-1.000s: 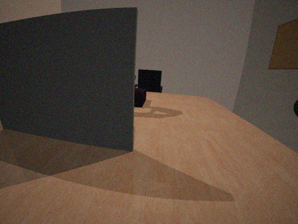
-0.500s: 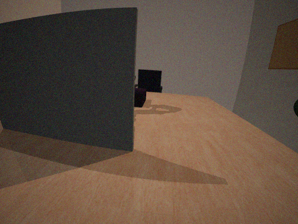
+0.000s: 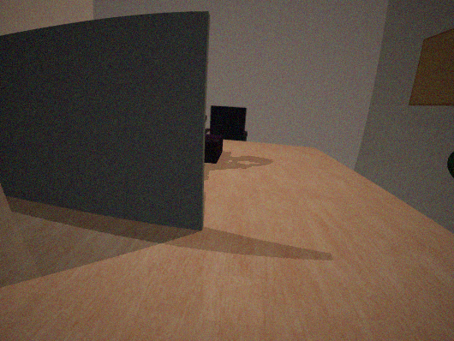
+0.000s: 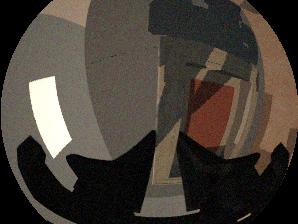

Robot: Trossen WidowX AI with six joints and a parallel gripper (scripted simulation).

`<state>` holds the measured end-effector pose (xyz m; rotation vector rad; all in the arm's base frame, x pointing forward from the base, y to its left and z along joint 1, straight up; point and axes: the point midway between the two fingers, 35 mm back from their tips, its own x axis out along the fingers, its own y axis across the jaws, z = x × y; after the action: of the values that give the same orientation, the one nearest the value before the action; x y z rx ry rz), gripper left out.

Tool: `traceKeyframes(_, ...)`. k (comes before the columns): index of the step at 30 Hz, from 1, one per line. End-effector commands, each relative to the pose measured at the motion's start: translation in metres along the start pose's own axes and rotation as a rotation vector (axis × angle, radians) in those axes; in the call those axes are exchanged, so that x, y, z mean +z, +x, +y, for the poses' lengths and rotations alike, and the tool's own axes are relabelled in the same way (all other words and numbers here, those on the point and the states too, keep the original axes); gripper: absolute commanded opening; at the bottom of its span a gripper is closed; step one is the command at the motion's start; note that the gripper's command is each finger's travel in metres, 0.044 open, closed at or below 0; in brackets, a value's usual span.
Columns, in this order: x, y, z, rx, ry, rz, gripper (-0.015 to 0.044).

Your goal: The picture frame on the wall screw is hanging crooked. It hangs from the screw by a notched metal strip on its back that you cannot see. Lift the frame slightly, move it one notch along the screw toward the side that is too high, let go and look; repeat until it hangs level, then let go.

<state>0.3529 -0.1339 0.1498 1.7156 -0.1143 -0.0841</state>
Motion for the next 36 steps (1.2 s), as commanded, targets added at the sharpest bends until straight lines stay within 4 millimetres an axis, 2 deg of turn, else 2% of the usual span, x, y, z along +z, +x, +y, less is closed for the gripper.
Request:
traceKeyframes(1,0.0003,0.0003,0.0049,0.01,0.0,0.0,0.0)
traceKeyframes(36,0.0003,0.0003,0.0144,0.01,0.0,0.0,0.0)
